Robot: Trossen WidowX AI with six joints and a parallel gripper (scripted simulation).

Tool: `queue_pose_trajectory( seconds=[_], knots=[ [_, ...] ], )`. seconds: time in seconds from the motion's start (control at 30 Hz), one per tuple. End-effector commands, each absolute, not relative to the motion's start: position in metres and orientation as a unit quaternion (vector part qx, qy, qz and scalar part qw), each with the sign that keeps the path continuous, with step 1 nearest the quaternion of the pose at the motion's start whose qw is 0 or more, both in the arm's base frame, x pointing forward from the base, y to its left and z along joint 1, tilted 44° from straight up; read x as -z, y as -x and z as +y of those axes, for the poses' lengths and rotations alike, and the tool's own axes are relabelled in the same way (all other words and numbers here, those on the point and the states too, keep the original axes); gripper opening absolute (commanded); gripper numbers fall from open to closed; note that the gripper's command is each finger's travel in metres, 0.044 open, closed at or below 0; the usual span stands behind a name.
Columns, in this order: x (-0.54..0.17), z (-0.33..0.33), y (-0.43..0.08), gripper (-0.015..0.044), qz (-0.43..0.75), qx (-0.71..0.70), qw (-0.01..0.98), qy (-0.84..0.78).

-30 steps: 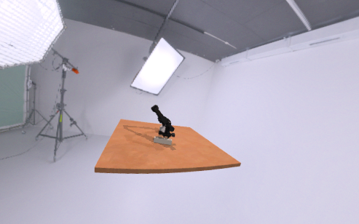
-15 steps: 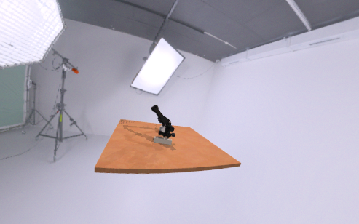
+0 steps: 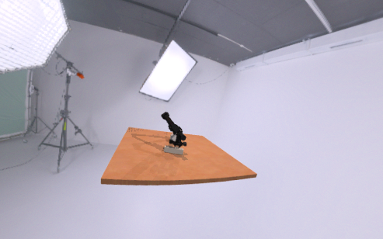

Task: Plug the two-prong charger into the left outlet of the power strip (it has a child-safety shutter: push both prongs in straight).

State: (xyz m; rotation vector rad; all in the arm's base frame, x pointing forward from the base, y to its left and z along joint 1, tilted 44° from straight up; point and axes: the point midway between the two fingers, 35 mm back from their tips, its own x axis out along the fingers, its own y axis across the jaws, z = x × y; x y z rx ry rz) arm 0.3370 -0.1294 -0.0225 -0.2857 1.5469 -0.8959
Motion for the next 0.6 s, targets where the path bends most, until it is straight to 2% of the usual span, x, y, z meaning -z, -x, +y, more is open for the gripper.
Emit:
queue_pose_trajectory(
  seconds=[0.0,0.2,0.57],
  knots=[
    [0.0225,-0.1294,-0.3371,0.0000,0.672,0.389,0.618,0.124],
    [0.0225,-0.1294,-0.3371,0.0000,0.672,0.389,0.618,0.124],
    [0.0225,-0.1294,-0.3371,0.0289,0.672,0.389,0.618,0.124]
  ],
)
